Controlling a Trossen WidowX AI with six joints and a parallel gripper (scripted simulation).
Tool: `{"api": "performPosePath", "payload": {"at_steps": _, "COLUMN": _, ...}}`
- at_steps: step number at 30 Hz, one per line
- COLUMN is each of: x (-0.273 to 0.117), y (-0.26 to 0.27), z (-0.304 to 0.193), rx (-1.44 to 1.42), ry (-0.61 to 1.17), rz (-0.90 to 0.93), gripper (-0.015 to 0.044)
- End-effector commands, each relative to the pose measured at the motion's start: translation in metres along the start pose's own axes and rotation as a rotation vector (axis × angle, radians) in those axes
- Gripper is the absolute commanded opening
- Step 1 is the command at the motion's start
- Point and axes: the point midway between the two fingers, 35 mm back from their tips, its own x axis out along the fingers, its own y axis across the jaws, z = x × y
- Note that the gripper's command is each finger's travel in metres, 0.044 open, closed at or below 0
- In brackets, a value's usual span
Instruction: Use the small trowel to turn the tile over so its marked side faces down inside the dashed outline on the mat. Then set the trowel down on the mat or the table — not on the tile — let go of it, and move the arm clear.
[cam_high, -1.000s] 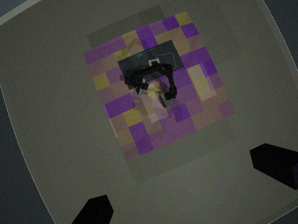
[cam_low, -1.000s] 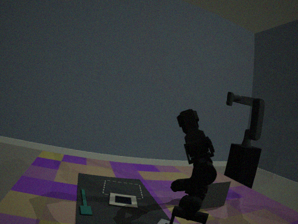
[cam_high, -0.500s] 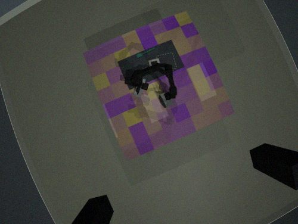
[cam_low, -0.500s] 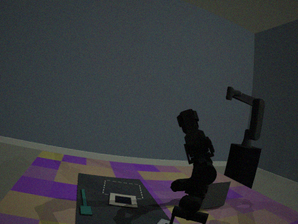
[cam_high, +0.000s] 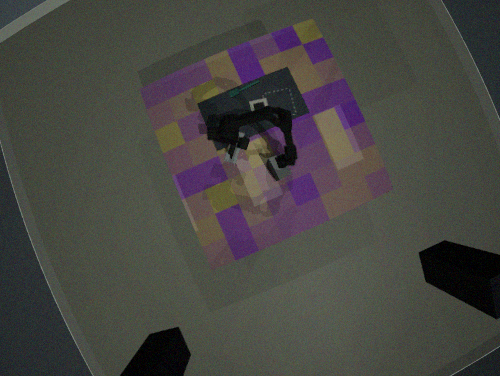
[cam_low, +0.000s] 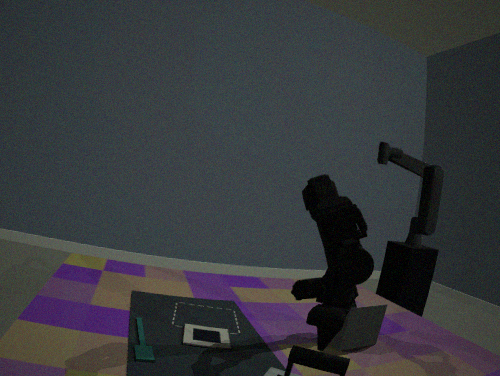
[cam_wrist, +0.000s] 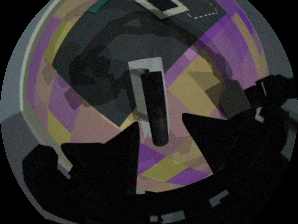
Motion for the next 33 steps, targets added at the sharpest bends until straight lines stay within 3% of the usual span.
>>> {"api": "performPosePath", "payload": {"at_steps": 1, "x": 0.002, "y": 0.000, "z": -0.001, "rx": -0.015, "ry": 0.003, "rz": -0.006, "gripper": 0.0270}}
{"api": "performPosePath", "payload": {"at_steps": 30, "x": 0.046, "y": 0.000, "z": -0.001, "rx": -0.014, "ry": 0.002, "rz": -0.007, "gripper": 0.0270}}
{"api": "performPosePath", "payload": {"at_steps": 33, "x": 0.046, "y": 0.000, "z": -0.001, "rx": -0.014, "ry": 0.002, "rz": -0.007, "gripper": 0.0191}}
